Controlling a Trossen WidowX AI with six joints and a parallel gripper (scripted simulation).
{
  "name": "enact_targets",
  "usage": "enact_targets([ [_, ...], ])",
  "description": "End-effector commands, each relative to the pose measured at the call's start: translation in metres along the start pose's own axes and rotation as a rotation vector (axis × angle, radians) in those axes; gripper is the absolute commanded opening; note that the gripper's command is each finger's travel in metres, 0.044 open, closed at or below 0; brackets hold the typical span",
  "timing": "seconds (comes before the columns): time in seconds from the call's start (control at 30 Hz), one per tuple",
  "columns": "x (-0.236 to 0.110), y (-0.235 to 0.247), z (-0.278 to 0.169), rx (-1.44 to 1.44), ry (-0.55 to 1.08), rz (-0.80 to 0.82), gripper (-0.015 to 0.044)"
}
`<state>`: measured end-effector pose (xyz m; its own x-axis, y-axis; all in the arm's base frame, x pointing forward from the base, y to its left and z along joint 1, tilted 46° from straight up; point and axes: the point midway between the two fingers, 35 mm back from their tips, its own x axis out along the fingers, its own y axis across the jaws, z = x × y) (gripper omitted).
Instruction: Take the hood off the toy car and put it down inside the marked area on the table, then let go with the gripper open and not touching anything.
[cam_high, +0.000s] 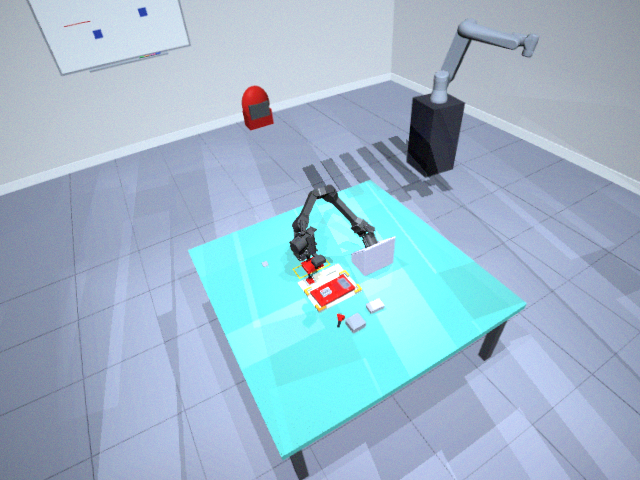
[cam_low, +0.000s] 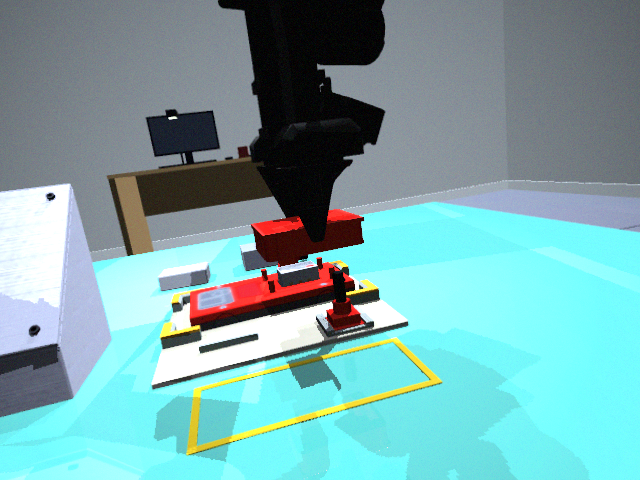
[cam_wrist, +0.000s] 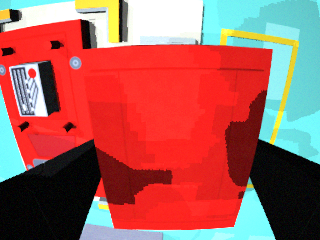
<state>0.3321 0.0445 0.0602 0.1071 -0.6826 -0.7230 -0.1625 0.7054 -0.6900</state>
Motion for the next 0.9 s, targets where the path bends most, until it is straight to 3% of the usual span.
enact_targets([
  [0.0, -0.002, -0.014, -0.005, -0.002, -0.005, -0.005, 0.0000],
  [0.87, -0.002, -0.083, -0.035, 0.016, -0.009, -0.025, 0.0000],
])
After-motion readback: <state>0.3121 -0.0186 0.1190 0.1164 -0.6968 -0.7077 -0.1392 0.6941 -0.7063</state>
